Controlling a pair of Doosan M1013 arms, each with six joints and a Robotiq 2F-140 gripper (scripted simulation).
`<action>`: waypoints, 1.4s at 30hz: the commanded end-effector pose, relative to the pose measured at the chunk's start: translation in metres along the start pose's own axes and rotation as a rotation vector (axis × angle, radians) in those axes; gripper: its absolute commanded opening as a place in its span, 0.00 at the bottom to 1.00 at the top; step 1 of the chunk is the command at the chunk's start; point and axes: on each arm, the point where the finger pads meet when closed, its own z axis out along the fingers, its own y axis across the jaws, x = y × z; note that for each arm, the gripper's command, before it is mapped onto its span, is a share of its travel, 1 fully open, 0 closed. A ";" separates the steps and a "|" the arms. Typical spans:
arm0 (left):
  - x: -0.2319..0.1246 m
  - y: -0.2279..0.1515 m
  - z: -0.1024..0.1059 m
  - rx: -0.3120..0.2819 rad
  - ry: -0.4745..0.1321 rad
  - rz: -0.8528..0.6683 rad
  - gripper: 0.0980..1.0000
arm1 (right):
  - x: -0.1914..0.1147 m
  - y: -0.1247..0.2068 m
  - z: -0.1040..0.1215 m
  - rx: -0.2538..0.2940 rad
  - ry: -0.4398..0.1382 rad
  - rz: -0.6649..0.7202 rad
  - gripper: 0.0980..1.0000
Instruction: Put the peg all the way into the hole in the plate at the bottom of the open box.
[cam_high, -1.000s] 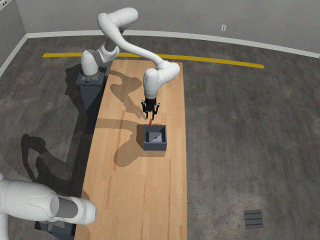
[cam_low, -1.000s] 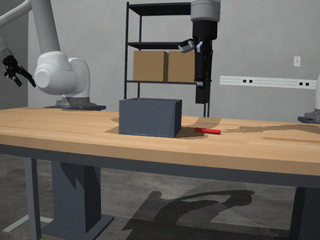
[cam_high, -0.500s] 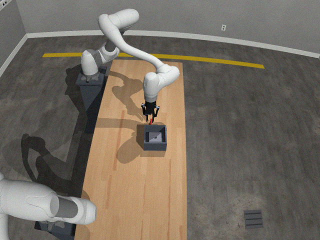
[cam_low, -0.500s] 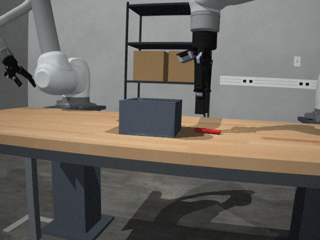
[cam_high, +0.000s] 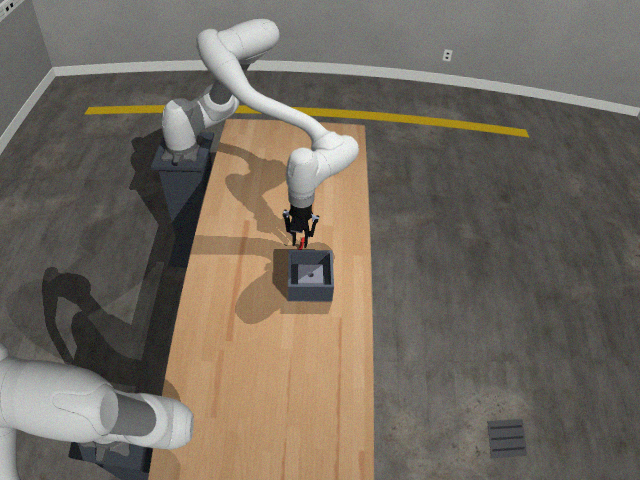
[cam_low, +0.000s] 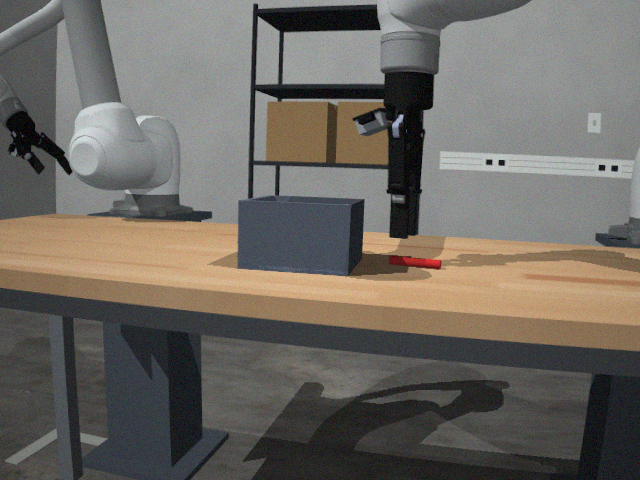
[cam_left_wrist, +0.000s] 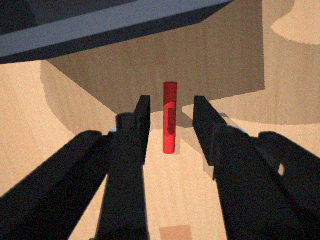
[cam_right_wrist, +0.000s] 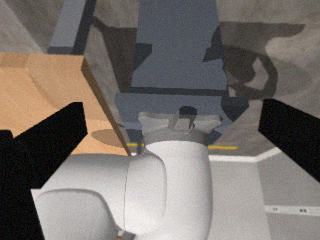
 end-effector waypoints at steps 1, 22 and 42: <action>0.000 0.000 0.000 0.001 0.001 0.000 0.25 | 0.000 0.000 0.000 0.000 0.001 0.000 1.00; 0.000 0.000 0.000 0.000 -0.041 0.001 0.25 | 0.000 0.000 0.000 0.000 0.001 0.000 1.00; 0.000 0.000 0.000 0.001 -0.342 0.000 0.25 | 0.000 0.000 0.000 0.000 0.001 0.000 1.00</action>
